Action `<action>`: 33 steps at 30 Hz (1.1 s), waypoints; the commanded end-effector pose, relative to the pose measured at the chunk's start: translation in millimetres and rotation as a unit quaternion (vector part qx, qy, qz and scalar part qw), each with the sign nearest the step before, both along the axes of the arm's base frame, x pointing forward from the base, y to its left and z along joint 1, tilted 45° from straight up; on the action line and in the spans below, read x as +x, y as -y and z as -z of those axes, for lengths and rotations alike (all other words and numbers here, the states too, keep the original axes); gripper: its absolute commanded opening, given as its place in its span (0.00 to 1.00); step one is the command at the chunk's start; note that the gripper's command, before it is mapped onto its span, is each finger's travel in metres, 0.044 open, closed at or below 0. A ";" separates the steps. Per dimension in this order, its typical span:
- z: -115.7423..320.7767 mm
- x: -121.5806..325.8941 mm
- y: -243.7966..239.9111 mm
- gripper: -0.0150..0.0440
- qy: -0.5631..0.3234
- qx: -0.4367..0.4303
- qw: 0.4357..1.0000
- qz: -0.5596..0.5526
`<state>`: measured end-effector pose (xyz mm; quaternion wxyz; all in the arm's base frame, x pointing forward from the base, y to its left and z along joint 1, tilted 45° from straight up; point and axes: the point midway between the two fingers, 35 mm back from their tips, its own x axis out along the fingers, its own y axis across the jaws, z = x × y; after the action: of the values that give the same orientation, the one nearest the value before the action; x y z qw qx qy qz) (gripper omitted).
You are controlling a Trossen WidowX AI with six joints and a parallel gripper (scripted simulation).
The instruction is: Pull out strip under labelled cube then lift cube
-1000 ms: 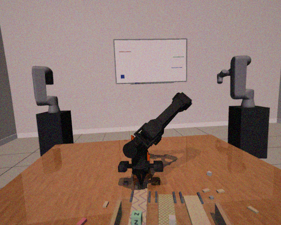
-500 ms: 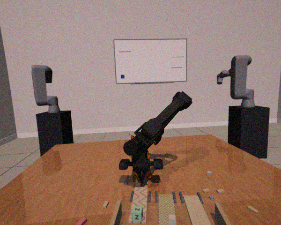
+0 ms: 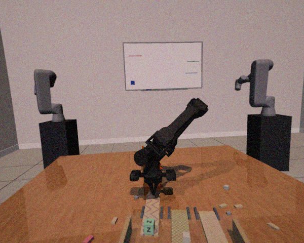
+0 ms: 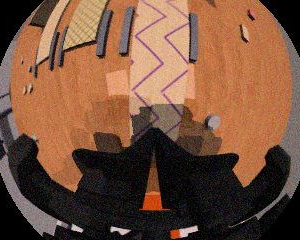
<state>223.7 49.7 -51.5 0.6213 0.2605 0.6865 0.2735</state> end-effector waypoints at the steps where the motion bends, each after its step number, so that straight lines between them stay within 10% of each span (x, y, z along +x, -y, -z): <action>1: 1.7 -16.6 -3.4 0.25 -0.015 0.000 1.000 -0.008; 33: -2.5 -54.1 -1.0 0.25 -0.016 -0.001 1.000 -0.008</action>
<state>183.7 46.9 -47.6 0.6213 0.2604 0.6868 0.2727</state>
